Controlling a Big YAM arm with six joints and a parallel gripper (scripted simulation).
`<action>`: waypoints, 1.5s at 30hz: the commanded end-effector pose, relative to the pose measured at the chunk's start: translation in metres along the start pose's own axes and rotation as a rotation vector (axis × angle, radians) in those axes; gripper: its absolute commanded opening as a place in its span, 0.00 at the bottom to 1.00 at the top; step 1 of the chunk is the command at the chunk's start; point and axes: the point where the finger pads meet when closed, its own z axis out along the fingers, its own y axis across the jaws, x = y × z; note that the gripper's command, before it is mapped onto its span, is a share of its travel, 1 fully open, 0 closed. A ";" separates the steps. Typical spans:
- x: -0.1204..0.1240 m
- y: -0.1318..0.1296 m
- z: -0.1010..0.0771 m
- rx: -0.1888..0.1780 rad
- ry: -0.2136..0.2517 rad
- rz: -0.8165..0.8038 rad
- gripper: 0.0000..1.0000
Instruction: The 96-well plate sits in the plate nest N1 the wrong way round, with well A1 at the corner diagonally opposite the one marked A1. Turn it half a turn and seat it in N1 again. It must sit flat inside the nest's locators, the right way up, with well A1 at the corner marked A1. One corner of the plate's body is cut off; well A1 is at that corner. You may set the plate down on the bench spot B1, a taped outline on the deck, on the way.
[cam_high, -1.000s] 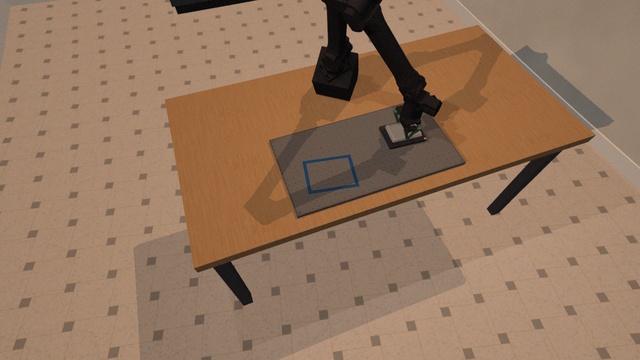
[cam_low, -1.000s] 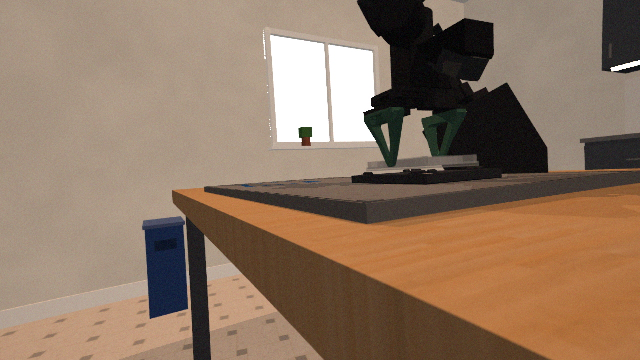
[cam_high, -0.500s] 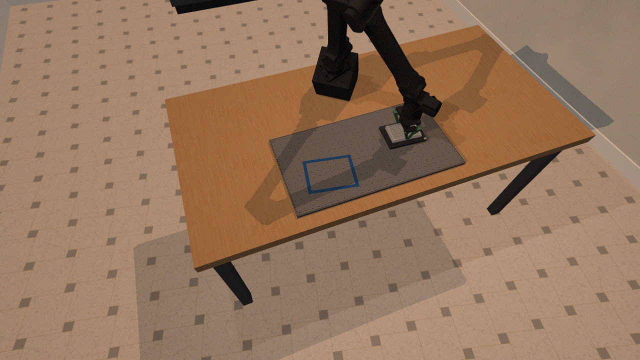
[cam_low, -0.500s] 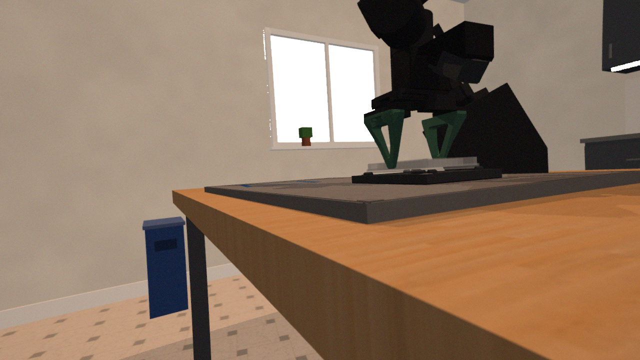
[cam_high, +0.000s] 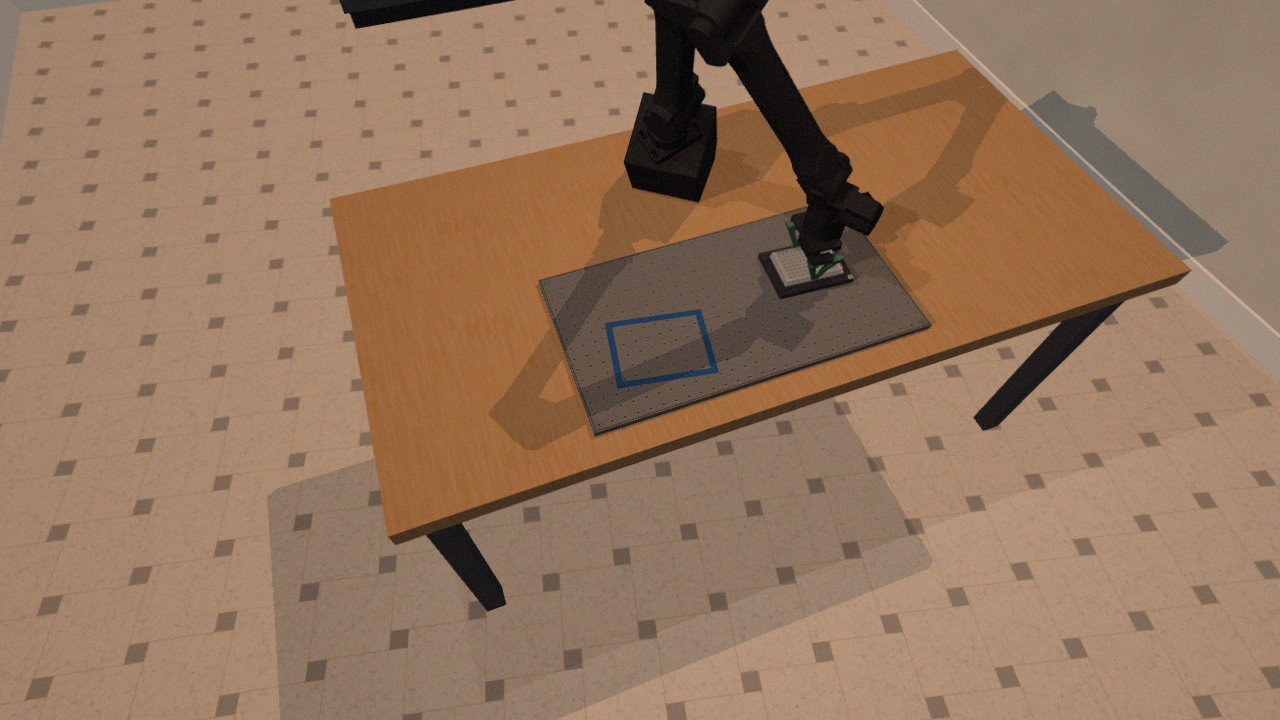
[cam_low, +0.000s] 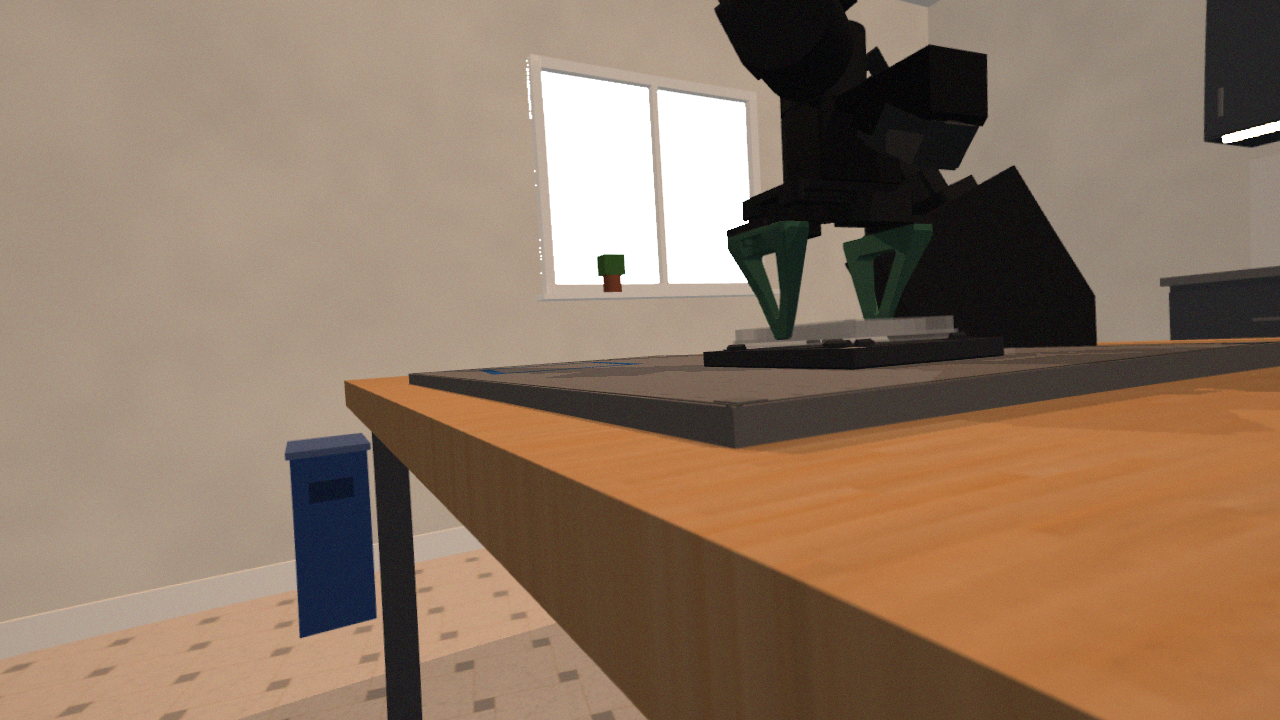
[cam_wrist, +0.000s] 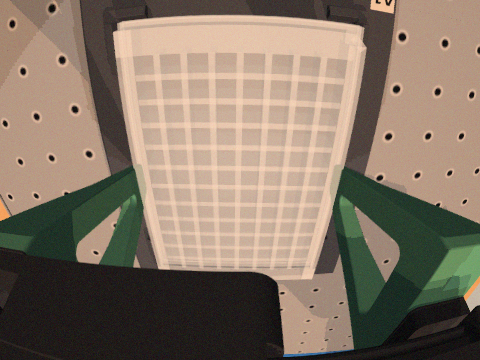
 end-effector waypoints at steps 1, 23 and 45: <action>0.000 -0.003 0.006 -0.004 -0.002 0.008 0.00; 0.001 -0.001 0.007 -0.005 -0.001 0.009 0.00; 0.002 0.000 0.007 -0.007 0.001 0.010 1.00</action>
